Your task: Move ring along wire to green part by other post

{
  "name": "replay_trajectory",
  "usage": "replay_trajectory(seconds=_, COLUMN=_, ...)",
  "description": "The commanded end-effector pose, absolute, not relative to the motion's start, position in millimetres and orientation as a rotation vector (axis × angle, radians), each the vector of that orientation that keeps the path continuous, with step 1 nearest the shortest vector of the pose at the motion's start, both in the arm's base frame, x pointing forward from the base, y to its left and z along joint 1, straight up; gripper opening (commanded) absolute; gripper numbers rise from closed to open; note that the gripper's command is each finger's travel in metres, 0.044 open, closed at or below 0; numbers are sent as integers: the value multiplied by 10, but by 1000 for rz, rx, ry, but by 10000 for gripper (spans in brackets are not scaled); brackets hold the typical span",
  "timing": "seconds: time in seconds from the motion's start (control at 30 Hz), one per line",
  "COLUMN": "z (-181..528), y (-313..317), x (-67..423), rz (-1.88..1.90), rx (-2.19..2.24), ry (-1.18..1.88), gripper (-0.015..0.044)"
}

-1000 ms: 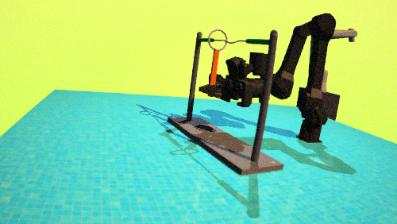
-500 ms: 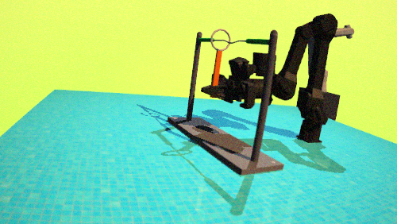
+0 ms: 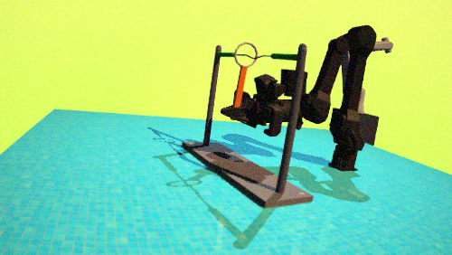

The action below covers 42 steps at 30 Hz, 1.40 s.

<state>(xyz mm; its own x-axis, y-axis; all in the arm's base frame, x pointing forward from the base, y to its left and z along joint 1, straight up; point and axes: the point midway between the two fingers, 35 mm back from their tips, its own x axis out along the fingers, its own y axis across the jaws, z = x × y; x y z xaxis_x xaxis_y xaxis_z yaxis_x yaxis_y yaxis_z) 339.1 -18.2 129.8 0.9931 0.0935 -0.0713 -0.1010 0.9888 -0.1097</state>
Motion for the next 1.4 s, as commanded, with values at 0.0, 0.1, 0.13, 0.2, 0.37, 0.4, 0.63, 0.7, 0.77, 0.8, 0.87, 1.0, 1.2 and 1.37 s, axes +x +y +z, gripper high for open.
replay_trajectory(seconds=0.0, z=1289, y=-178, x=3382, rz=93, rx=-141, ry=65, gripper=-150)
replay_trajectory(seconds=0.1, z=1285, y=-167, x=3381, rz=93, rx=-155, ry=64, gripper=-150)
replay_trajectory(seconds=0.13, z=1284, y=-163, x=3381, rz=93, rx=-159, ry=64, gripper=-150)
replay_trajectory(seconds=0.2, z=1281, y=-152, x=3380, rz=93, rx=-166, ry=63, gripper=-150)
replay_trajectory(seconds=0.37, z=1270, y=-106, x=3375, rz=97, rx=-168, ry=63, gripper=-150)
replay_trajectory(seconds=0.4, z=1267, y=-92, x=3373, rz=98, rx=-165, ry=63, gripper=-150)
replay_trajectory(seconds=0.63, z=1243, y=28, x=3360, rz=108, rx=-124, ry=66, gripper=-150)
replay_trajectory(seconds=0.7, z=1238, y=62, x=3356, rz=111, rx=-110, ry=67, gripper=-150)
replay_trajectory(seconds=0.77, z=1233, y=101, x=3352, rz=115, rx=-92, ry=68, gripper=-150)
replay_trajectory(seconds=0.8, z=1230, y=125, x=3349, rz=117, rx=-80, ry=69, gripper=-150)
replay_trajectory(seconds=0.87, z=1225, y=171, x=3340, rz=121, rx=-59, ry=73, gripper=-150)
replay_trajectory(seconds=1.0, z=1225, y=216, x=3306, rz=126, rx=-36, ry=99, gripper=-150)
replay_trajectory(seconds=1.2, z=1233, y=357, x=3223, rz=142, rx=33, ry=154, gripper=-150)
replay_trajectory(seconds=1.37, z=1249, y=499, x=3186, rz=156, rx=99, ry=168, gripper=-150)
